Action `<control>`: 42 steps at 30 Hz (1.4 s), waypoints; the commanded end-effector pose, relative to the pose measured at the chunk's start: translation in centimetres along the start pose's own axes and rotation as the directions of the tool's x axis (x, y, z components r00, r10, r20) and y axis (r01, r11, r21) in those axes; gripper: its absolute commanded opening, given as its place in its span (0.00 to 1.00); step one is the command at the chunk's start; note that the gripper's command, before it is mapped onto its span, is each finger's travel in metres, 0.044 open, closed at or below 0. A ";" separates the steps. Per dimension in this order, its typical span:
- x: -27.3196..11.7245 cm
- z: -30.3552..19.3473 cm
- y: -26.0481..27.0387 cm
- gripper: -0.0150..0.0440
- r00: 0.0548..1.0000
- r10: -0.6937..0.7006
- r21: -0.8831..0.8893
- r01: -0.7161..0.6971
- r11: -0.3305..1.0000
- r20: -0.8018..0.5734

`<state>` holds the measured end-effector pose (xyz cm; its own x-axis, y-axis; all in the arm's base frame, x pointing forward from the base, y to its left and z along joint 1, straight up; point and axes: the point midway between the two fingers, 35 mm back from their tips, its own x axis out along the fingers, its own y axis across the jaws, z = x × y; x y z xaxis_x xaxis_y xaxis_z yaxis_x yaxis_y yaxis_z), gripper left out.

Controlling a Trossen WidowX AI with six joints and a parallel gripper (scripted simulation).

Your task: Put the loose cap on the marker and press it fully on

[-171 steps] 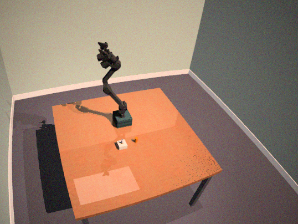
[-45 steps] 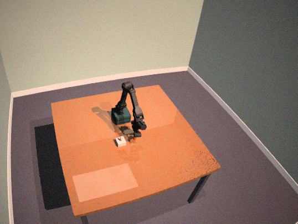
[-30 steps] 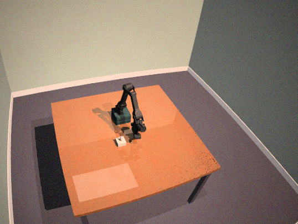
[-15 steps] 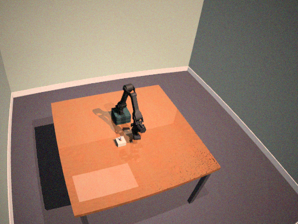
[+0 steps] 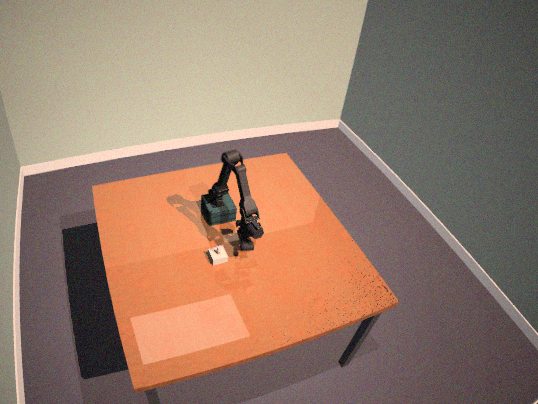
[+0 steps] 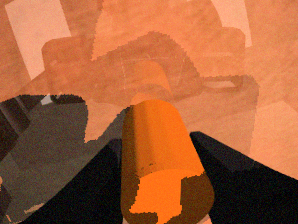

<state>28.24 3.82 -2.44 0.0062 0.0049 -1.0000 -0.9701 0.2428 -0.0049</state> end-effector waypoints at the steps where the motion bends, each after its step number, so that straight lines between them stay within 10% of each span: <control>1: -1.7 0.2 -0.4 0.25 1.000 -0.019 -0.005 0.019 1.000 0.010; 42: -8.1 -7.5 -3.5 0.25 1.000 -0.024 0.000 0.024 1.000 0.003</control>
<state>29.62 -3.18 4.92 0.0197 0.0018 -0.9998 -0.9695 0.2442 -0.0186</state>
